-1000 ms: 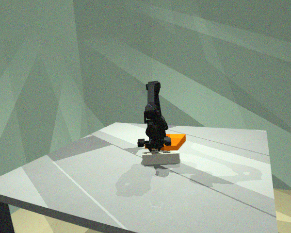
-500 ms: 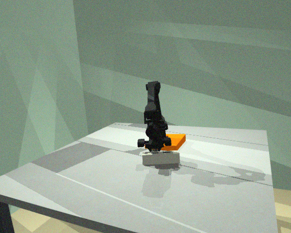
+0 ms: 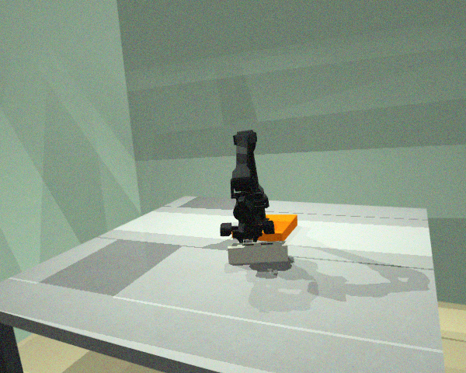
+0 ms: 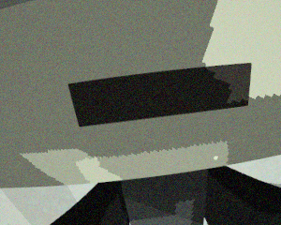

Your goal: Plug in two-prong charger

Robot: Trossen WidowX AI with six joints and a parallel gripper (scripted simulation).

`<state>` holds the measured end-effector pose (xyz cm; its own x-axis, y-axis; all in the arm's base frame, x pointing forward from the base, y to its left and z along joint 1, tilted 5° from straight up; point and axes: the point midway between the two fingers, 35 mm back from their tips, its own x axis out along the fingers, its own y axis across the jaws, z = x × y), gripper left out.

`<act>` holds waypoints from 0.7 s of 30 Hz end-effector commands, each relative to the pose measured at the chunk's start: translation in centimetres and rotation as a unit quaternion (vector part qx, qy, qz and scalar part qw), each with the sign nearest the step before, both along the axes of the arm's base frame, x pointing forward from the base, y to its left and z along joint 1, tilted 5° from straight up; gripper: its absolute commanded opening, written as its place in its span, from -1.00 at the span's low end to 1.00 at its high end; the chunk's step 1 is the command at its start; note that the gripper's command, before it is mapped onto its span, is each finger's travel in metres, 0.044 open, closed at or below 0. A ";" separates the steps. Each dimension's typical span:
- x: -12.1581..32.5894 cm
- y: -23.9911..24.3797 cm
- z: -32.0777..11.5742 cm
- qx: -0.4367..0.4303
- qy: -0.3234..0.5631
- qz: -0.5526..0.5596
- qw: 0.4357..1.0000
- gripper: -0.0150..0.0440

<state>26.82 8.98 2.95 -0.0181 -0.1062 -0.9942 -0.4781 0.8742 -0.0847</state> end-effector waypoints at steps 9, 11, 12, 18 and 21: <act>1.0 0.5 0.1 0.009 -0.015 0.000 1.000 -0.49; 0.9 0.5 0.1 0.009 -0.015 0.000 1.000 -0.49; 0.9 0.5 0.1 0.009 -0.015 0.000 1.000 -0.49; 0.9 0.4 0.1 0.009 -0.015 0.000 1.000 -0.49; 0.0 0.0 0.0 0.000 0.001 0.000 1.000 -0.49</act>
<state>26.83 8.99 2.92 -0.0200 -0.1070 -0.9941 -0.4783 0.8741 -0.0844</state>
